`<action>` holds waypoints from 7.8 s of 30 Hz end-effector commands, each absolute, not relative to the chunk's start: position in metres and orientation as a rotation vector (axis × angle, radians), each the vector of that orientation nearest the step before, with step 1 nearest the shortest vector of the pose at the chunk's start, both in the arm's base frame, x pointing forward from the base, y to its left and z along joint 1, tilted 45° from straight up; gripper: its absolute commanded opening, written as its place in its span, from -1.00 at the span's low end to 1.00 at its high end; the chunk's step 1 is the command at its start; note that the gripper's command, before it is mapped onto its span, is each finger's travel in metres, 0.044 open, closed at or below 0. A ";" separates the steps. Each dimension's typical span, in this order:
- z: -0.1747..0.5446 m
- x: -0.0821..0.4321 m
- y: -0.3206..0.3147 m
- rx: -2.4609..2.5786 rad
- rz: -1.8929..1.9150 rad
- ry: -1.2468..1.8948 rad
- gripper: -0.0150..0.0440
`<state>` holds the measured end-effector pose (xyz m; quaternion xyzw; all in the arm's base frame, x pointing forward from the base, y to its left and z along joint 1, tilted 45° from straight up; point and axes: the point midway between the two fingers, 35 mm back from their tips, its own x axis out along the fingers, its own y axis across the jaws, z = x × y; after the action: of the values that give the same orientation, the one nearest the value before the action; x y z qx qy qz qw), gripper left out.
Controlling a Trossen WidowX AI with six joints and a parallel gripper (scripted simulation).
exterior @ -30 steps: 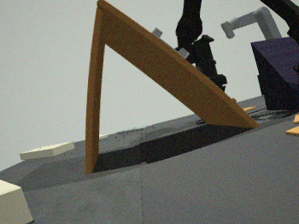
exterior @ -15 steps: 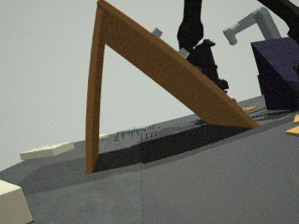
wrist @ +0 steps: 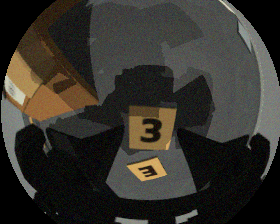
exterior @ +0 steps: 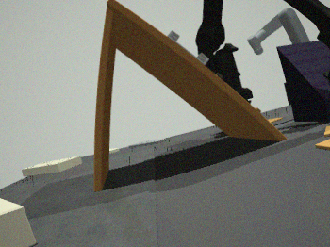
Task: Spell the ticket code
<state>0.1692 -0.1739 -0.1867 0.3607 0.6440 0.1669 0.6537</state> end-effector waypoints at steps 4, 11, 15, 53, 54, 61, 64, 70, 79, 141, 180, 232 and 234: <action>-0.188 0.169 -0.172 0.826 0.379 1.461 0.66; -0.188 0.169 -0.172 0.826 0.379 1.461 0.66; -0.188 0.169 -0.172 0.826 0.379 1.461 0.66; -0.188 0.169 -0.172 0.826 0.379 1.461 0.46; -0.188 0.169 -0.172 0.826 0.379 1.461 0.44; -0.188 0.169 -0.173 0.826 0.379 1.461 0.21; -0.184 0.168 -0.176 0.826 0.379 1.461 -0.06; -0.182 0.167 -0.178 0.826 0.379 1.461 -0.49; -0.178 0.166 -0.181 0.826 0.379 1.461 -0.49; -0.074 0.209 -0.242 0.752 0.031 1.338 -0.49; 0.086 0.278 -0.193 0.700 -0.145 0.965 -0.49; 0.217 0.292 -0.027 0.768 0.196 0.555 -0.49; 0.214 0.299 -0.023 0.768 0.196 0.553 -0.49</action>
<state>0.2905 -0.0269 0.2233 0.3637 0.2592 0.0973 0.8894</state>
